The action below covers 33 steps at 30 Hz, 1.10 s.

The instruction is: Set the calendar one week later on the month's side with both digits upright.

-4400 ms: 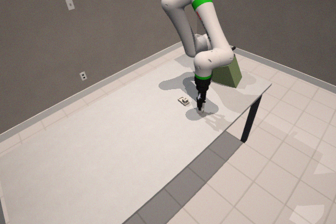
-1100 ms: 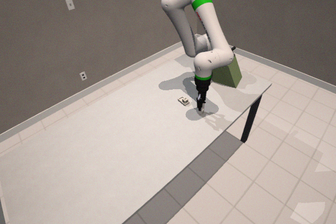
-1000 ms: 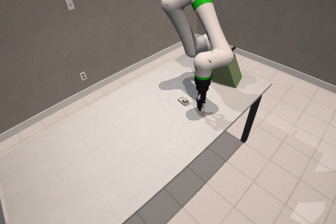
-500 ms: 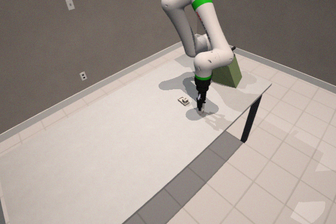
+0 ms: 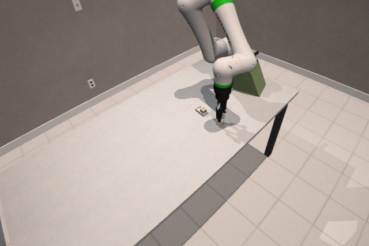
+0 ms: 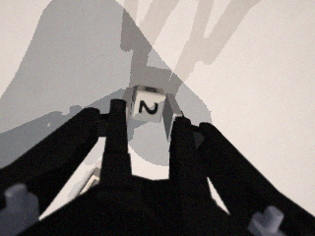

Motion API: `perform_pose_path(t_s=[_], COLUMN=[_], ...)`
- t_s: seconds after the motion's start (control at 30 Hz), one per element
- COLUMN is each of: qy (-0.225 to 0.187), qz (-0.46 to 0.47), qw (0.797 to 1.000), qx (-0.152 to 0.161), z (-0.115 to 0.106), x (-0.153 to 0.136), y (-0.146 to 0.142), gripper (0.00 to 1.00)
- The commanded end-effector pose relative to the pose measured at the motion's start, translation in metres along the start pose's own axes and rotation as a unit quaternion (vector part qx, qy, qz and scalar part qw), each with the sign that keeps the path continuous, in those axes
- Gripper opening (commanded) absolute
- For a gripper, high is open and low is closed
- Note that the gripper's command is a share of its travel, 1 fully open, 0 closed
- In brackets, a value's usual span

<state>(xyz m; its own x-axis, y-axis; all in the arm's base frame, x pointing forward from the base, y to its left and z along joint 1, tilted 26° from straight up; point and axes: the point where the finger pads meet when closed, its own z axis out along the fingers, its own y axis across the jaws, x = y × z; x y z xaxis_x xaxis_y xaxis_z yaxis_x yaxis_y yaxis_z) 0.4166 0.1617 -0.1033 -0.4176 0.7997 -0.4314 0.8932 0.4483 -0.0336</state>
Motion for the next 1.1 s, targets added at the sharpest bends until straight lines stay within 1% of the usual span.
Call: perform_pose_path(t_s=[0.0, 0.13, 0.17, 0.67, 0.83, 1.07], qy=[0.000, 0.000, 0.000, 0.000, 0.000, 0.000], qz=[0.000, 0.000, 0.000, 0.000, 0.000, 0.000], qw=[1.000, 1.000, 1.000, 1.000, 1.000, 1.000], qx=[0.000, 0.000, 0.000, 0.000, 0.000, 0.000], z=[0.000, 0.000, 0.000, -0.003, -0.019, -0.056], x=[0.000, 0.000, 0.000, 0.000, 0.000, 0.000], y=[0.000, 0.000, 0.000, 0.000, 0.000, 0.000], gripper=[0.27, 0.27, 0.29, 0.29, 0.29, 0.29])
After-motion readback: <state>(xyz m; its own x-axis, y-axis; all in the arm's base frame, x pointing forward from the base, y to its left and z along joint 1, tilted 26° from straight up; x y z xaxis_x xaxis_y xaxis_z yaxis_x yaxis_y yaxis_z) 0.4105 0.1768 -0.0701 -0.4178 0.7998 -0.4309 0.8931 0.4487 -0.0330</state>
